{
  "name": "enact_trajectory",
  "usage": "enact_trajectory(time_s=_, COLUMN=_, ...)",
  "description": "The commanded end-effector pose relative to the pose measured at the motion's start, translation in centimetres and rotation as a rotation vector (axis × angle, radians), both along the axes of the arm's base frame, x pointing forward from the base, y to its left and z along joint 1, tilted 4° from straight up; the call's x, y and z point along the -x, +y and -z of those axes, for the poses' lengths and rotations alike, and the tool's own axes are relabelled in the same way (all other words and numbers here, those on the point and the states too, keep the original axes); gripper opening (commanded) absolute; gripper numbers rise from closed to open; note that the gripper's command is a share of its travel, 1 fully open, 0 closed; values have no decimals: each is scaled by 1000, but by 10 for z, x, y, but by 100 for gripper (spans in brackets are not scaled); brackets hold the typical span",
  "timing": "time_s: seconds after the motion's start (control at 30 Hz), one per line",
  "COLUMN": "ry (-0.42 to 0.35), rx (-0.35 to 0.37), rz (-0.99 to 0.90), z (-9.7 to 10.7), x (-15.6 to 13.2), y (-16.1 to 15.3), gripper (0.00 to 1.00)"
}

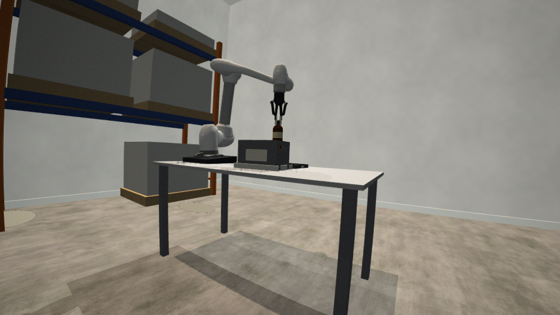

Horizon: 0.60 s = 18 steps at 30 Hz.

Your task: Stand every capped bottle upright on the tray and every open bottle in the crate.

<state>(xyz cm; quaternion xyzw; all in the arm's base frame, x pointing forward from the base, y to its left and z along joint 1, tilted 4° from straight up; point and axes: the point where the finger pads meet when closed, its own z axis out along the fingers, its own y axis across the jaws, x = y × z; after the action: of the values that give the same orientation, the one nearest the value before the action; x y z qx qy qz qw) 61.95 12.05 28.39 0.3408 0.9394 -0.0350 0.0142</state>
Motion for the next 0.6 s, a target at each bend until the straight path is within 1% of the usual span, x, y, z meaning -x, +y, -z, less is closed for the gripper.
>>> enact_trajectory(time_s=0.0, ry=0, rx=0, rz=0, z=0, x=0, y=4, gripper=0)
enact_trajectory(time_s=0.57, ry=0, rx=0, rz=0, z=2, x=-1, y=34, gripper=0)
